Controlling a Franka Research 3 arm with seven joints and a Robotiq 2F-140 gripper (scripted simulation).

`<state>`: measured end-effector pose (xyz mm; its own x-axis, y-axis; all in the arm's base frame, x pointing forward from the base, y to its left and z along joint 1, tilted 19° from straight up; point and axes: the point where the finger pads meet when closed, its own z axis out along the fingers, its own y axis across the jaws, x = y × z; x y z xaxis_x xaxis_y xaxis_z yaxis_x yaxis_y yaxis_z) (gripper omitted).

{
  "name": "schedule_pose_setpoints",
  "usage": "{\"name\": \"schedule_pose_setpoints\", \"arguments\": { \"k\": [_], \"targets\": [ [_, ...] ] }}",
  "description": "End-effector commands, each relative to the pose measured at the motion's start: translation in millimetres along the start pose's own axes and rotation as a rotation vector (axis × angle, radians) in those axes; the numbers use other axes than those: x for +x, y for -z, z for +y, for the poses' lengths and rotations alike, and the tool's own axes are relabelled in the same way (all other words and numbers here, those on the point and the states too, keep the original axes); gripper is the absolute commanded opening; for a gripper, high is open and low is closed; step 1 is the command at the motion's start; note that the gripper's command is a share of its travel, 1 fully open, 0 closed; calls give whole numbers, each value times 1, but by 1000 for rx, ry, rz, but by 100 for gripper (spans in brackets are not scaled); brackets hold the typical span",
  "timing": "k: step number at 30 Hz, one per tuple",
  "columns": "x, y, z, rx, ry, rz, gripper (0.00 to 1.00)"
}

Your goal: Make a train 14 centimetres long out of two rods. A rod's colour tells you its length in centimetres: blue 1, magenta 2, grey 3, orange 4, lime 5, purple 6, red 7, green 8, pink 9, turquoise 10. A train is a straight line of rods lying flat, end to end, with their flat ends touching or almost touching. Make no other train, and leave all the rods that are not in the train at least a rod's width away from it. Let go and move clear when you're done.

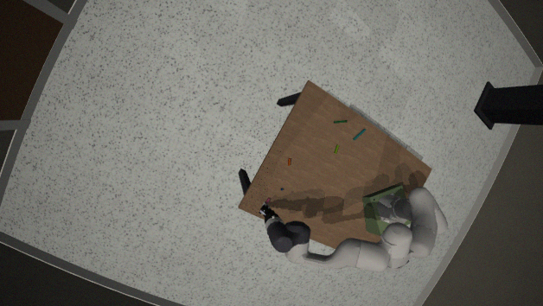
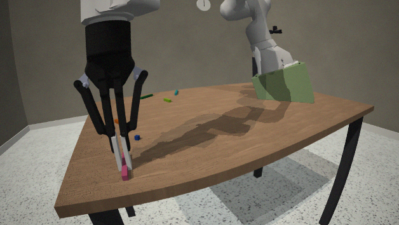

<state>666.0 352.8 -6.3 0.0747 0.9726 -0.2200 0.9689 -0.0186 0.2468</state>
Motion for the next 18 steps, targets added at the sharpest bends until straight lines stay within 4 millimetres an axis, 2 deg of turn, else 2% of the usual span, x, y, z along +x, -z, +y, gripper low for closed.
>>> {"name": "schedule_pose_setpoints", "arguments": {
  "k": [1,7,11,13,18],
  "targets": [
    [1,0,1,-2,1,3,12],
    [1,1,1,-2,1,3,12],
    [1,14,1,-2,1,3,12],
    [1,14,1,-2,1,3,12],
    [1,47,1,-2,1,3,12]
  ]
}}
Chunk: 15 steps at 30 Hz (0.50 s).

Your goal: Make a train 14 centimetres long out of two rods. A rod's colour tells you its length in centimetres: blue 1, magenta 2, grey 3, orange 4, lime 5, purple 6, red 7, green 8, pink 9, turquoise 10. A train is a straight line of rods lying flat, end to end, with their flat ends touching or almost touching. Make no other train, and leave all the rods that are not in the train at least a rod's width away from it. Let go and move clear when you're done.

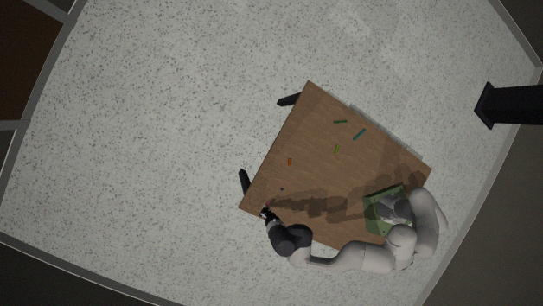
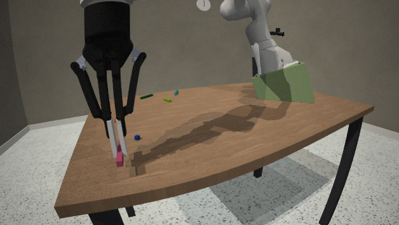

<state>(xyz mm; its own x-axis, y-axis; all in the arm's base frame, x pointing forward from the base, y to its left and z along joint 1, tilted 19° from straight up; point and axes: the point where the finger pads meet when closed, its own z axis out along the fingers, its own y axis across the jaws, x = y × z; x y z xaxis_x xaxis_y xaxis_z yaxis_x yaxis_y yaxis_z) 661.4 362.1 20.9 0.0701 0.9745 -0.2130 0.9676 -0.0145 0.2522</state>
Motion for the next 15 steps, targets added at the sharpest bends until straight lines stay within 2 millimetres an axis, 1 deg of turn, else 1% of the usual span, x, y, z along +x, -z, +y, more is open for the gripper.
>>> {"name": "schedule_pose_setpoints", "arguments": {
  "k": [1,5,8,10,15],
  "targets": [
    [-1,25,-1,4,-2,-5,12],
    [-1,54,-1,4,-2,-5,12],
    [-1,67,-1,4,-2,-5,12],
    [-1,70,-1,4,-2,-5,12],
    [-1,71,-1,4,-2,-5,12]
  ]
}}
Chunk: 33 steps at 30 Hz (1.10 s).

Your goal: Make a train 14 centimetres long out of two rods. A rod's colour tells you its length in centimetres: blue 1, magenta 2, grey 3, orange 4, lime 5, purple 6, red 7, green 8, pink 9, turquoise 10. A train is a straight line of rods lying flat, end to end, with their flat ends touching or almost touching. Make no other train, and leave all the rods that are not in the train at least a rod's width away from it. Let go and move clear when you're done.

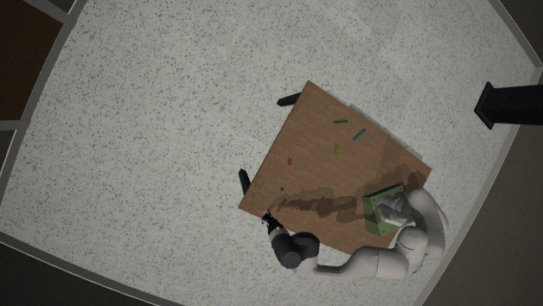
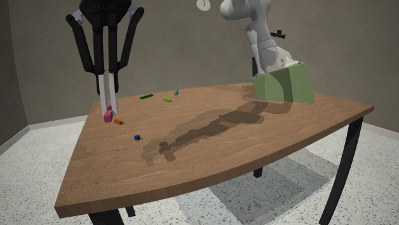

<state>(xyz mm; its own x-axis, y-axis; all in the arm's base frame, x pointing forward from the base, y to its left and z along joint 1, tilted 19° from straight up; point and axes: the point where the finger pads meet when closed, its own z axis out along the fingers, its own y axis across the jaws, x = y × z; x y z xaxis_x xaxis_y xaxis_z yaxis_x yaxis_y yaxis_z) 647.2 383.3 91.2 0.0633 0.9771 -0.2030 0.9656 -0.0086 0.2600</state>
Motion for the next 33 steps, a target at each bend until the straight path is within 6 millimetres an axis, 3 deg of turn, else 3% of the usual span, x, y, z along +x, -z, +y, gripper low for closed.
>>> {"name": "schedule_pose_setpoints", "arguments": {
  "k": [1,14,20,33],
  "targets": [
    [-6,-3,-5,13,-6,-16,12],
    [-9,-3,-4,13,-45,-17,12],
    [-28,-2,-1,10,-242,-23,12],
    [-53,-2,3,7,-500,-31,12]
  ]
}}
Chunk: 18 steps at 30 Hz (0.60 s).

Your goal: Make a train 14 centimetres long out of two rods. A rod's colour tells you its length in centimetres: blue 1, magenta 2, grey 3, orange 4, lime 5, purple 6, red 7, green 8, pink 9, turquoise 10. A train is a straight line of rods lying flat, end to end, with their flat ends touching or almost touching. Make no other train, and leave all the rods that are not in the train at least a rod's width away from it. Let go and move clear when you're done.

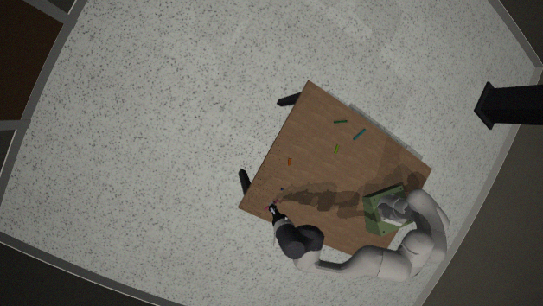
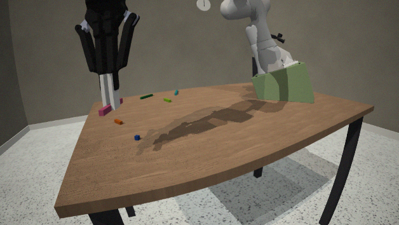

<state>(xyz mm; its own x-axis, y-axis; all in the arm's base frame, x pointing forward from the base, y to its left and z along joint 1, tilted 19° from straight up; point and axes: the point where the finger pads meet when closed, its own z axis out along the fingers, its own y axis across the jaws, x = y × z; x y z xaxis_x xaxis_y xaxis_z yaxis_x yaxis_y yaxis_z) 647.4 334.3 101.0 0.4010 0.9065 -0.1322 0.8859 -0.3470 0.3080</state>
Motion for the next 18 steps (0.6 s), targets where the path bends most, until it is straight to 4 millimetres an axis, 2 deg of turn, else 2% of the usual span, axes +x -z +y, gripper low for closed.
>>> {"name": "schedule_pose_setpoints", "arguments": {
  "k": [1,18],
  "targets": [
    [-5,-1,2,-3,-167,2,12],
    [-36,-3,16,-4,-501,-8,12]
  ]
}}
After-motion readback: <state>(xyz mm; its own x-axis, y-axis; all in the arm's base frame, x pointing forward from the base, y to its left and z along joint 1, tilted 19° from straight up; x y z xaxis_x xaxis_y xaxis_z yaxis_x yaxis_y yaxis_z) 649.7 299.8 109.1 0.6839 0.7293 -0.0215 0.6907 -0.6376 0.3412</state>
